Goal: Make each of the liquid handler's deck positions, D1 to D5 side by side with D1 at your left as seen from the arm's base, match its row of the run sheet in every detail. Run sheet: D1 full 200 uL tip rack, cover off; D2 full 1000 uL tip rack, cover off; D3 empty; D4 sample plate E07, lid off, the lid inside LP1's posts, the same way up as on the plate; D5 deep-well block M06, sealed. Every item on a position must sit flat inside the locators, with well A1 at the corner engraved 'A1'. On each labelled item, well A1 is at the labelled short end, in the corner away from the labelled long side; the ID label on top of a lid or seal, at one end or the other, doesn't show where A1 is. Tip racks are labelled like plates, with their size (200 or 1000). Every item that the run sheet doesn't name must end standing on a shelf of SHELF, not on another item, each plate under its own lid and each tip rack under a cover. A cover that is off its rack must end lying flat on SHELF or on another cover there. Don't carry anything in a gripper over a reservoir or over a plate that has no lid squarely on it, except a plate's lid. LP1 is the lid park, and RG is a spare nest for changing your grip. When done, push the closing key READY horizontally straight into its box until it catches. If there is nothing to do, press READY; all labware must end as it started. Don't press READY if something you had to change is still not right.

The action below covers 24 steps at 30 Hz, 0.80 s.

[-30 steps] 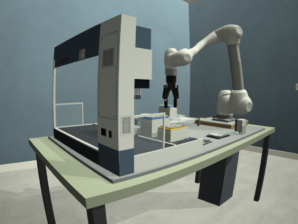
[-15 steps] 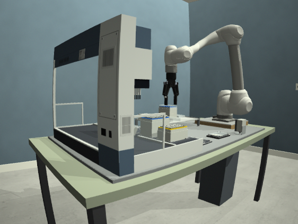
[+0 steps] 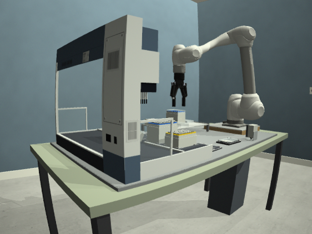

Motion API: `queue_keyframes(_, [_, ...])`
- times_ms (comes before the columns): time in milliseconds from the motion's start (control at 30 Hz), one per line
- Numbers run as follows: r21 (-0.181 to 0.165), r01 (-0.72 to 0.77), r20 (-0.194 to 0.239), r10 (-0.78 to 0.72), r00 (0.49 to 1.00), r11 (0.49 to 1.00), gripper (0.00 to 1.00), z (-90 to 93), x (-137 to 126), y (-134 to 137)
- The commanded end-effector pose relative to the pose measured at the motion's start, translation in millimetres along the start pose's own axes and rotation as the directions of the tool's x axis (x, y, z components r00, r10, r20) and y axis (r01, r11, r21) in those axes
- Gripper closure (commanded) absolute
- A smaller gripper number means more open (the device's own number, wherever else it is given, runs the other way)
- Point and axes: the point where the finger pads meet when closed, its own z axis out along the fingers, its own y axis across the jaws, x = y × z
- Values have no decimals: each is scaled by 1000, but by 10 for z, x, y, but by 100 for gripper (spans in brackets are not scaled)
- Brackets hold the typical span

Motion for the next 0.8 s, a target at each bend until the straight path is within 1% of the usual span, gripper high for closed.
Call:
queue_keyframes(0, [1, 0, 0, 0, 1000, 1000, 33, -48, 0, -4])
queue_keyframes(767, [1, 0, 0, 0, 1000, 1000, 33, -398, 0, -3])
